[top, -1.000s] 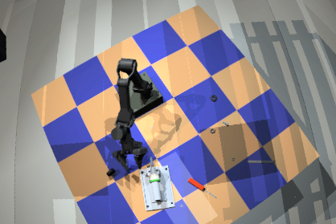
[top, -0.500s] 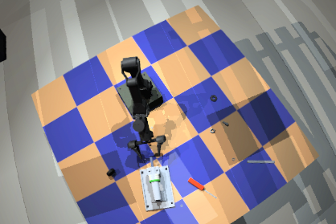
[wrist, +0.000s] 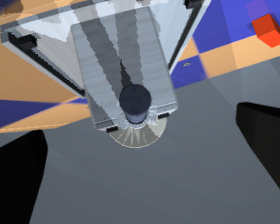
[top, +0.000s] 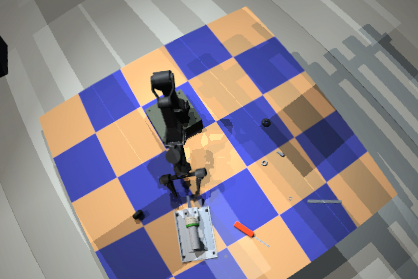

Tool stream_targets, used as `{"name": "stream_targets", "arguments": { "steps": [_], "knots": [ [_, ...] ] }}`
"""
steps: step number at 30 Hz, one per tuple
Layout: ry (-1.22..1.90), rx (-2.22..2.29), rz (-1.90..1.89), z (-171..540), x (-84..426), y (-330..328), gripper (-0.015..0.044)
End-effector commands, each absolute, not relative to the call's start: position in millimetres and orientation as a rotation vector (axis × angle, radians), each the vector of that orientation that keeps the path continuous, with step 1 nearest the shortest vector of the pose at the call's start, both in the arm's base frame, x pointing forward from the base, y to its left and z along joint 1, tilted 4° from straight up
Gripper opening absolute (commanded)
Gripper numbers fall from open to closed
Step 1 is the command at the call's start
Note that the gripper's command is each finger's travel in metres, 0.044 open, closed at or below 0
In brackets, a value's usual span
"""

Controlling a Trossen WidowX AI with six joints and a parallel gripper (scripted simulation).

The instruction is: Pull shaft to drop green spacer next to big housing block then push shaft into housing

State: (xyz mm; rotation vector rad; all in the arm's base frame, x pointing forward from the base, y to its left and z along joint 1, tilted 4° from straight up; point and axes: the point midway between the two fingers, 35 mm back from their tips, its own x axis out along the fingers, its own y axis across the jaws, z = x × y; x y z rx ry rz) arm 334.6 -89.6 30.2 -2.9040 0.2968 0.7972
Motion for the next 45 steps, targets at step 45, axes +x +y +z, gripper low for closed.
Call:
{"name": "stream_targets", "arguments": {
  "steps": [45],
  "knots": [
    [0.779,-0.782,0.121,38.8,343.9,-90.4,0.0440]
  ]
}}
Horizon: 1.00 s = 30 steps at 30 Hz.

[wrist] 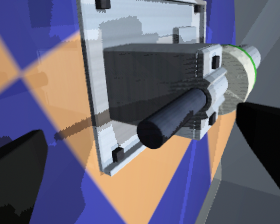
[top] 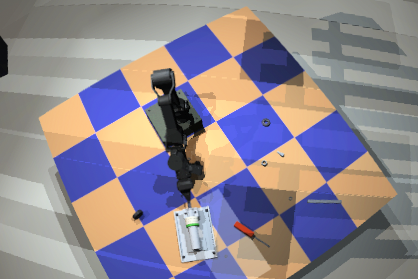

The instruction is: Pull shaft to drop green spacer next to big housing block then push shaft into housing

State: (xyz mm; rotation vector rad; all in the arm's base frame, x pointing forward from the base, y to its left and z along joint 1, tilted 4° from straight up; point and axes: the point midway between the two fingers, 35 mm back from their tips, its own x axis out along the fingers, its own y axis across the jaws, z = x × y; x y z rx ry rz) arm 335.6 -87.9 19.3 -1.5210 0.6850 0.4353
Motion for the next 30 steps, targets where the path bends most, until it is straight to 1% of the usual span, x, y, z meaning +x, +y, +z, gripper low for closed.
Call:
{"name": "stream_targets", "arguments": {
  "steps": [1,16,30],
  "knots": [
    [0.783,-0.732,0.102,39.2,343.9,-90.3,0.0440],
    [0.809,0.005,-0.207,45.3,342.7,-89.2,0.0440],
    [0.808,0.018,-0.213,45.4,342.7,-89.1,0.0440]
  ]
}}
